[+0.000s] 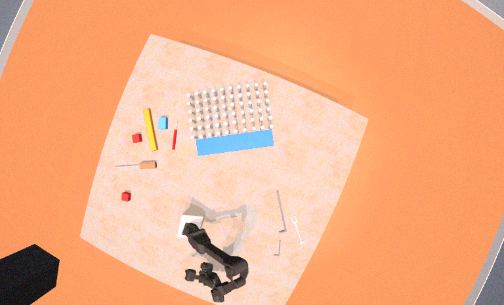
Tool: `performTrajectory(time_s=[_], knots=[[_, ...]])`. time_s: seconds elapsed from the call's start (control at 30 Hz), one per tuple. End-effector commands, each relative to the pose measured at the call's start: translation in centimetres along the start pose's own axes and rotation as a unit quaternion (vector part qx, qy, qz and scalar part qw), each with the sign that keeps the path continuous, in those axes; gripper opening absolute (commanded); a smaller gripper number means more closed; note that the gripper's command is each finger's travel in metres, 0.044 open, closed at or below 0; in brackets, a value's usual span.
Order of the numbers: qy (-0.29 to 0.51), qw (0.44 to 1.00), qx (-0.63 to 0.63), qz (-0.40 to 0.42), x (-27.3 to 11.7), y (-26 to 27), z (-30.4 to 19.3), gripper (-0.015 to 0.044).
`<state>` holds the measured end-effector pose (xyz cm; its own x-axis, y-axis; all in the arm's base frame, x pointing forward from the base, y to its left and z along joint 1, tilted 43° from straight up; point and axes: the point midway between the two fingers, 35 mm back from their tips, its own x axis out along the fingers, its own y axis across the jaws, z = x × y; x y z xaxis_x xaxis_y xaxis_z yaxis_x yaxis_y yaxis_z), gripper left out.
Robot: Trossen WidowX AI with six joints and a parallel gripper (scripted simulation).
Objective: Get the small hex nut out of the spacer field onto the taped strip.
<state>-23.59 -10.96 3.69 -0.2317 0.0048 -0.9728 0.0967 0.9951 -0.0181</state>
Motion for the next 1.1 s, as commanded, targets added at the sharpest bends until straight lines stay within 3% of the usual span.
performTrajectory(time_s=[0.0,0.57,1.07], knots=[[0.027,0.999,0.024,-0.023,-1.0,-2.1,-0.6,0.0440],[0.094,0.962,0.160,-0.199,-8.1,-13.3,0.2,0.0440],[0.022,0.877,0.281,-0.389,-17.8,-21.7,5.7,0.0440]])
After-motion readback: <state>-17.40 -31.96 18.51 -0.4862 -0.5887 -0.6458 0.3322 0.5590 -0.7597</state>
